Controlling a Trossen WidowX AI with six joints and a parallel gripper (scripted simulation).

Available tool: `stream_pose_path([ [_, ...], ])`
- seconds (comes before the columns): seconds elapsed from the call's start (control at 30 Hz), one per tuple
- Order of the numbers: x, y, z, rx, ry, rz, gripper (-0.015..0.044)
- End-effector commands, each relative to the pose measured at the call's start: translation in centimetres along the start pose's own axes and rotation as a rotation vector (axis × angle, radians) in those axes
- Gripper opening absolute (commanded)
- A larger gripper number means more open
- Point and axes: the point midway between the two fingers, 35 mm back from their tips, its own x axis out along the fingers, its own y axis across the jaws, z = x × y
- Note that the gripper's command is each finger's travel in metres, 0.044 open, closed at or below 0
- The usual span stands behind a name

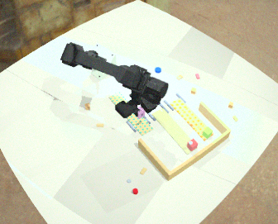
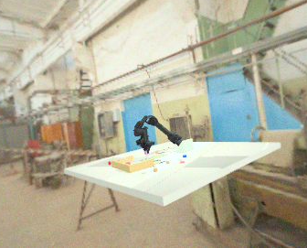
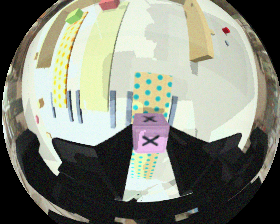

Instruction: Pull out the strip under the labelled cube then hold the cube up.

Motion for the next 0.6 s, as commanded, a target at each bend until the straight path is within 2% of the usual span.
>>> stream_pose_path([
  [0.0, -0.4, 0.1, -1.2, 0.000, 0.009, -0.001, 0.0000],
  [0.13, -0.4, 0.2, -1.5, 0.000, 0.009, 0.000, 0.0000],
  [0.57, -0.4, 0.9, -6.3, -0.002, 0.011, 0.000, 0.0000],
])
